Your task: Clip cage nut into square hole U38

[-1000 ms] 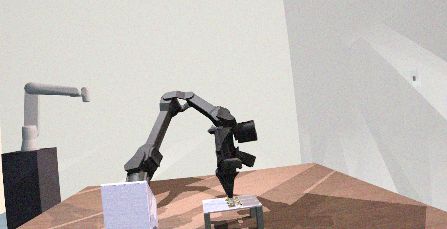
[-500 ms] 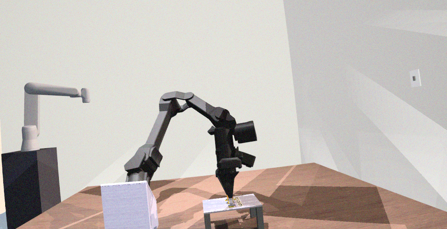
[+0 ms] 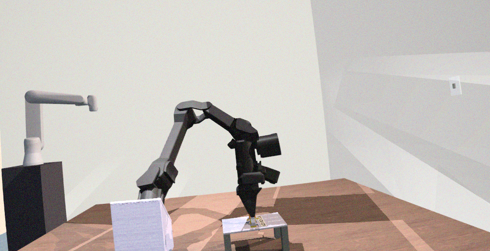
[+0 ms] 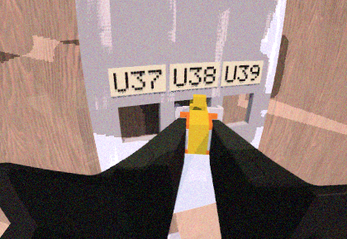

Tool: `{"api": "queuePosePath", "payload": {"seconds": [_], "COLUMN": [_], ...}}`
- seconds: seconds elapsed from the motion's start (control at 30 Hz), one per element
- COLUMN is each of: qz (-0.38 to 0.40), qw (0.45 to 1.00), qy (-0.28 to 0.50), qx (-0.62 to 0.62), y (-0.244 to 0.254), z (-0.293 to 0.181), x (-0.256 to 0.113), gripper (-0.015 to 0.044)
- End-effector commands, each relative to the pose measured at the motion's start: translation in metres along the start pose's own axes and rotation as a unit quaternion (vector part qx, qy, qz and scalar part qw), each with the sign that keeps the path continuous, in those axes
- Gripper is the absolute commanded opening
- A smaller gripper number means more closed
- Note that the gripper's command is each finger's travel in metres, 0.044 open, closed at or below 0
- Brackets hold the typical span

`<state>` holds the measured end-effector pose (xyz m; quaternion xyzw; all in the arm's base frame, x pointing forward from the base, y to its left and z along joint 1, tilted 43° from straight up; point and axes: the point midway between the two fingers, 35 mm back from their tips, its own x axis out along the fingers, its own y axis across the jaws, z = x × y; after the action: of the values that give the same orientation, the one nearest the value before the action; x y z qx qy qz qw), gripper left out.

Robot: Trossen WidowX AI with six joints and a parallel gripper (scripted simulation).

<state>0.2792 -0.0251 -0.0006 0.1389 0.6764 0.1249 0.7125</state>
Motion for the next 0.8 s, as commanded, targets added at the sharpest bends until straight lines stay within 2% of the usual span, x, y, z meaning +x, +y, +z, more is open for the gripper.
{"api": "queuePosePath", "payload": {"seconds": [0.0,0.77], "qz": [-0.006,-0.020], "qw": [1.000,1.000], "qy": [-0.001,-0.001], "qx": [0.002,0.002], "y": [-0.0003,0.0027], "z": [-0.0001,-0.0001], "x": [0.0000,0.0000], "gripper": [0.0032,0.0032]}}
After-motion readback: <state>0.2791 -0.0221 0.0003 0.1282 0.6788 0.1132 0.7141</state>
